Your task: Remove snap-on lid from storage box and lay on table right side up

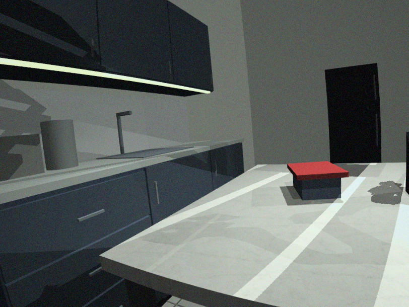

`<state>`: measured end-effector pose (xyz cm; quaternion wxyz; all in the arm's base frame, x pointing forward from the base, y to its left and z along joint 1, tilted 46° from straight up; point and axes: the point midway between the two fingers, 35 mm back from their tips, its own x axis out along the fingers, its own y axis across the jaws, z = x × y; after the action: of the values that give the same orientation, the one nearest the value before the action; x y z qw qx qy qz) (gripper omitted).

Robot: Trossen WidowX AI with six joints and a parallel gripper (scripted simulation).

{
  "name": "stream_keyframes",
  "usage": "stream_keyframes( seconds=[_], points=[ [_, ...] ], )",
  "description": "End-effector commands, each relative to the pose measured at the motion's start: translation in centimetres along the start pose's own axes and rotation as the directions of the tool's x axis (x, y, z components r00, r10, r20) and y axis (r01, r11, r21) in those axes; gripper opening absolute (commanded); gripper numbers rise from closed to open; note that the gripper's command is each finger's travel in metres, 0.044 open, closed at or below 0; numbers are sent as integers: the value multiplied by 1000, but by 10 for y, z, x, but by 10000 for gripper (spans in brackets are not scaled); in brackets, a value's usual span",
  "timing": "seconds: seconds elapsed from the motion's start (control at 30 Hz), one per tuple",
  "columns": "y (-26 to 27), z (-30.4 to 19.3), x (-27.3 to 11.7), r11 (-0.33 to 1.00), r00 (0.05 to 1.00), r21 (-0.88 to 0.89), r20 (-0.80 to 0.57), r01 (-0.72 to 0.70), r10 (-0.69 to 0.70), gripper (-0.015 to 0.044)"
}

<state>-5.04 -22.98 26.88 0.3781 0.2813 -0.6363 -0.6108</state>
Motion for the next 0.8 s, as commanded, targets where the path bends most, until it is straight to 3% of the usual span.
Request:
stream_keyframes(
  seconds=[0.0, 0.17, 0.3, 0.37, 0.57, 0.63, 0.7, 0.77],
  points=[
    [-1, -3, 0, 1000, 1000, -6, -12, 3, -3, 374],
    [-28, -70, -3, 986, 947, -160, -306, 50, -97, 243],
    [-60, -127, -21, 956, 814, -288, -539, 63, -216, 235],
    [-66, -135, -25, 950, 784, -306, -573, 64, -238, 235],
    [-119, -199, -73, 896, 442, -441, -794, 54, -417, 235],
    [-136, -215, -95, 879, 301, -474, -833, 45, -464, 235],
    [-142, -219, -103, 874, 248, -485, -842, 42, -479, 235],
    [-158, -230, -126, 859, 101, -511, -853, 35, -512, 235]
  ],
)
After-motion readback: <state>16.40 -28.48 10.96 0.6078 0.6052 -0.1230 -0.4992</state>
